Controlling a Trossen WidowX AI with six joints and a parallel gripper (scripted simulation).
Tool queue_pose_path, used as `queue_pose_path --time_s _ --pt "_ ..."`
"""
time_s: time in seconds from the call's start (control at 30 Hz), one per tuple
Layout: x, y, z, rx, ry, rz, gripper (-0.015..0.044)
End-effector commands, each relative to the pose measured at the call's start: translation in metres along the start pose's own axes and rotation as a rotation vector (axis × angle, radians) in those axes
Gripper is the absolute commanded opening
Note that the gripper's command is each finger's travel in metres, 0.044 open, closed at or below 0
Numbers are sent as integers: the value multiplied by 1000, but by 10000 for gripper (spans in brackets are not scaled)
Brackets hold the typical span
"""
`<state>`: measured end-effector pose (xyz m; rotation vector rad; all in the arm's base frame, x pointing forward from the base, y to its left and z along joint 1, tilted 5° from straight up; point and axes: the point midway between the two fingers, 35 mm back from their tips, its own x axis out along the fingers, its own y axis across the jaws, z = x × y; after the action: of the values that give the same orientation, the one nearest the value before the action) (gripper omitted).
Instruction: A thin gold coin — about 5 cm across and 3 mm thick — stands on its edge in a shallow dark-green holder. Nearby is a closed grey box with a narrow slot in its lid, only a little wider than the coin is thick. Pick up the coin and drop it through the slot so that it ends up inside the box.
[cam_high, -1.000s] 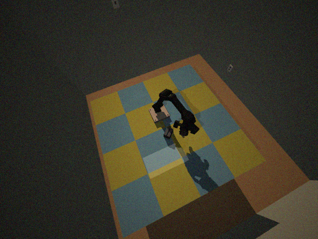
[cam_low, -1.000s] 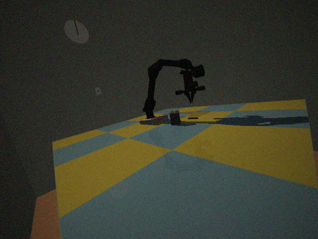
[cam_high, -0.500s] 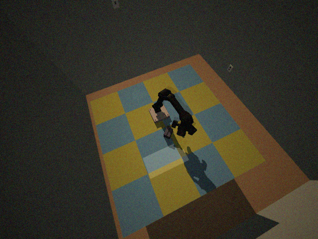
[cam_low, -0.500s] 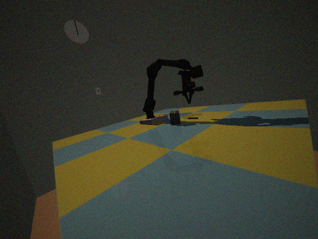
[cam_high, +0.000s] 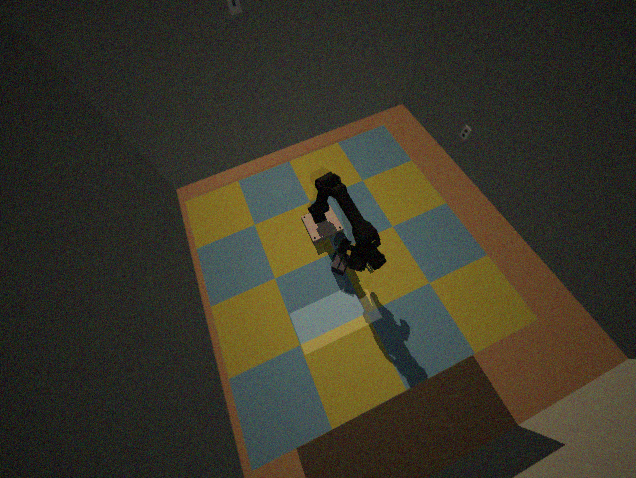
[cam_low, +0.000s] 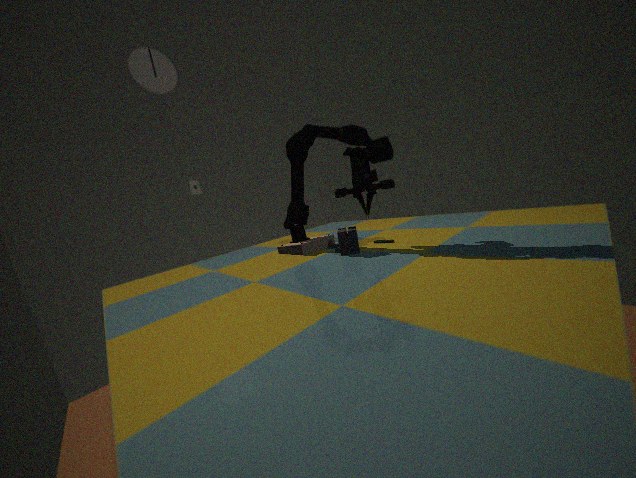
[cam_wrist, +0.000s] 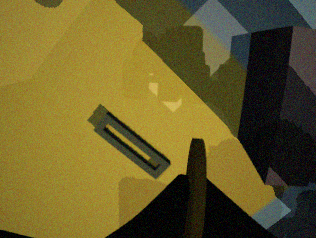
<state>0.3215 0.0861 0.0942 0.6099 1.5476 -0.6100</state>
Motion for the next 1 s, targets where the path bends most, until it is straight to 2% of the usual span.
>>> queue_pose_path --time_s 0.0,0.97 --pt "-2 -9 5 -3 -7 3 0" --pt "2 -75 27 -3 -8 -4 0"
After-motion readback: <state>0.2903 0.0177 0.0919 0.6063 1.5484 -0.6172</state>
